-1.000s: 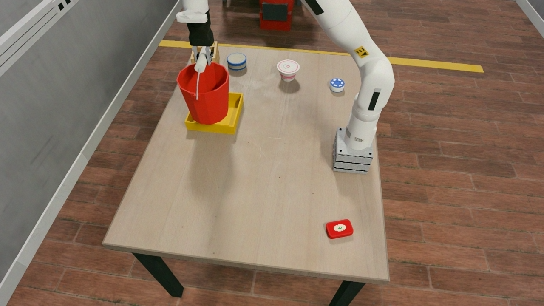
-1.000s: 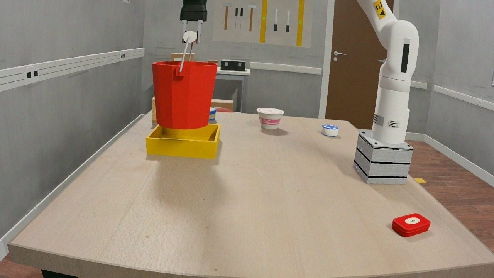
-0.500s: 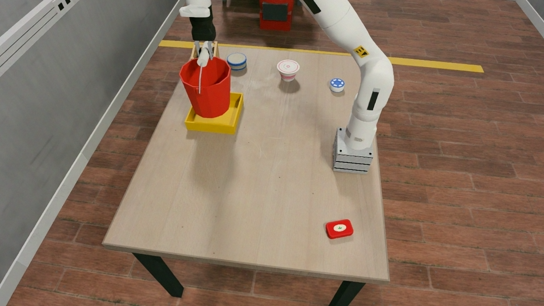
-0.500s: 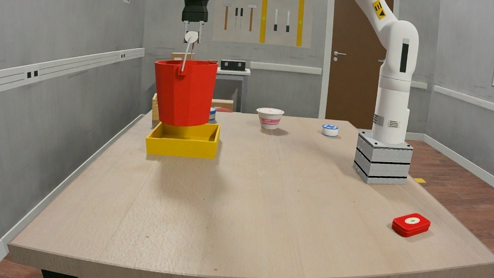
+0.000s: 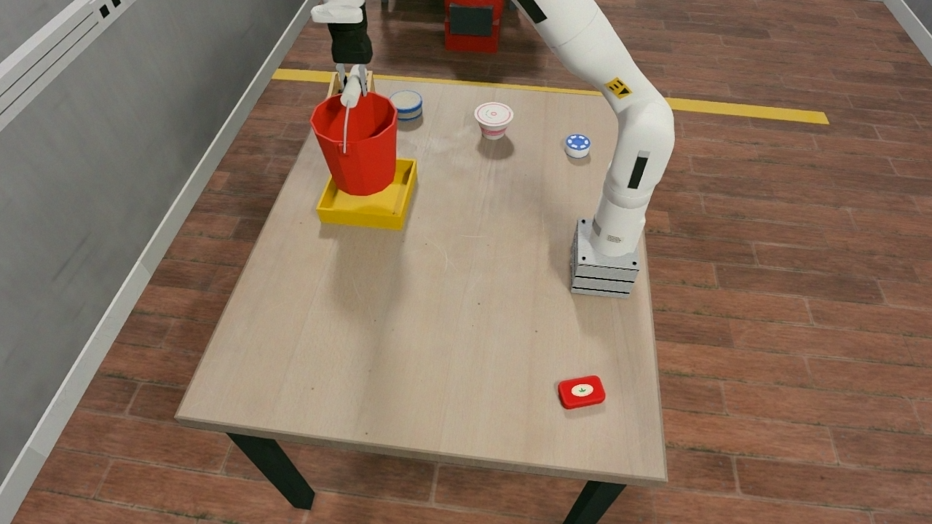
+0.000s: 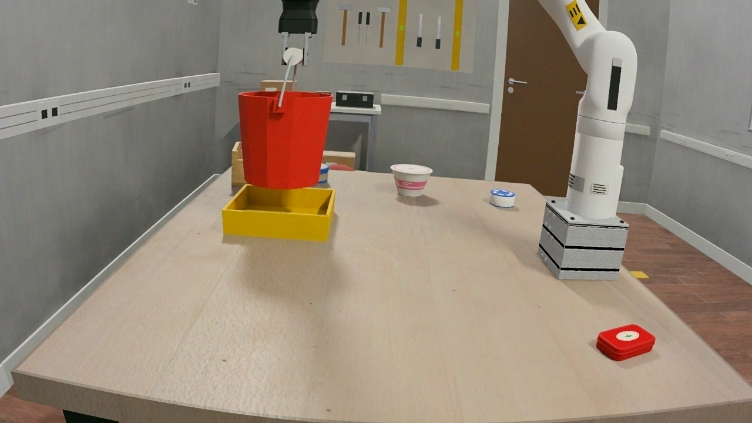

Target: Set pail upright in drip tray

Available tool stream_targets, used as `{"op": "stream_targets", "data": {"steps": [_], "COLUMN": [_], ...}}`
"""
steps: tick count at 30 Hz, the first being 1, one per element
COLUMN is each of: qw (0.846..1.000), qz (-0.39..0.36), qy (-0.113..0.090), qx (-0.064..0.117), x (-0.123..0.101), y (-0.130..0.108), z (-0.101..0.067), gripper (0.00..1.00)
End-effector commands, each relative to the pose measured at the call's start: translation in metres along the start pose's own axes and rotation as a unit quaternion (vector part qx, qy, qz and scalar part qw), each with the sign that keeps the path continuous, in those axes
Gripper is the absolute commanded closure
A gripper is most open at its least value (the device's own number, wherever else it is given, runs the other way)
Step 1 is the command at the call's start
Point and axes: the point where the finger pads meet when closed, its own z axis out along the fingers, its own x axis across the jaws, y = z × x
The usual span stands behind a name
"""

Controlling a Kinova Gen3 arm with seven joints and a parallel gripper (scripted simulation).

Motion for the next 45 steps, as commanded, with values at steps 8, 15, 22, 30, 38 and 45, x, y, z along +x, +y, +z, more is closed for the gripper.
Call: {"op": "stream_targets", "data": {"steps": [8,15,22,30,38,45], "qw": [1.0,1.0,1.0,1.0,1.0,1.0], "qz": [0.0,0.0,0.0,0.0,0.0,0.0], "qy": [0.001,0.001,0.001,0.001,0.001,0.001], "qx": [0.0,0.0,0.0,0.0,0.0,0.0], "x": [0.0,0.0,0.0,0.0,0.0,0.0], "y": [0.008,0.012,0.013,0.014,0.014,0.014], "z": [-0.002,-0.002,-0.002,-0.002,-0.002,-0.002], "gripper": [1.0,1.0,1.0,1.0,1.0,1.0]}}
